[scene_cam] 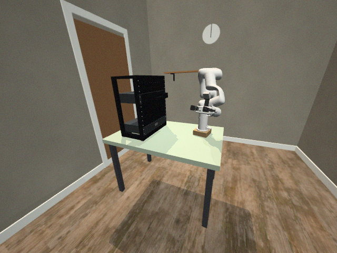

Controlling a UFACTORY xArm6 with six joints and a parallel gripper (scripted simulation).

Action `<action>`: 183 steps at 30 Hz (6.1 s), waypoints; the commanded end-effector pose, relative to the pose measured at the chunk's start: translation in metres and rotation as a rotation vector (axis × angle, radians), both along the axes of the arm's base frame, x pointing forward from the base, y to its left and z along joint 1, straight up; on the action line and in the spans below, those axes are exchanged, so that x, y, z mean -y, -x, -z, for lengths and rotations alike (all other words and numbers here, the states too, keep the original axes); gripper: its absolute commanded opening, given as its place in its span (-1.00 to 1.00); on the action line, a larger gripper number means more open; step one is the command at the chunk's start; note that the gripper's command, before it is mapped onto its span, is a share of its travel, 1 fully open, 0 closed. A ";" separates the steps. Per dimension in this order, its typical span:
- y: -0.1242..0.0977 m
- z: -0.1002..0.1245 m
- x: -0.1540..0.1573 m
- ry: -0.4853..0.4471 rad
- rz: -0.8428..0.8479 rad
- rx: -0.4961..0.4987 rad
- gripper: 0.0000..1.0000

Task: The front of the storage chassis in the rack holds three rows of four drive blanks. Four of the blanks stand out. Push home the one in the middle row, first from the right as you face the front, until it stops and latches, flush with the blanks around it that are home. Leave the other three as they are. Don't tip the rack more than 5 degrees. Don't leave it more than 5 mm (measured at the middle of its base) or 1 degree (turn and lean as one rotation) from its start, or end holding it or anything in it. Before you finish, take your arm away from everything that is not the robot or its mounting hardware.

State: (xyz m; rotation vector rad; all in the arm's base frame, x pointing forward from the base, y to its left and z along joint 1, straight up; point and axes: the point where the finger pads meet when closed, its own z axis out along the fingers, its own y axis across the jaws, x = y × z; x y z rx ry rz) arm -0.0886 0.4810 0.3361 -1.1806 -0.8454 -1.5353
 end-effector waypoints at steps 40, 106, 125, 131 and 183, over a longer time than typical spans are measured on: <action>0.000 -0.002 0.000 -0.003 0.000 -0.002 1.00; -0.296 -0.036 0.100 0.423 0.611 0.420 1.00; -0.383 -0.039 0.229 0.774 0.893 0.653 1.00; -0.399 -0.036 0.283 0.942 0.984 0.735 1.00; -0.400 -0.014 0.416 1.486 1.141 0.898 1.00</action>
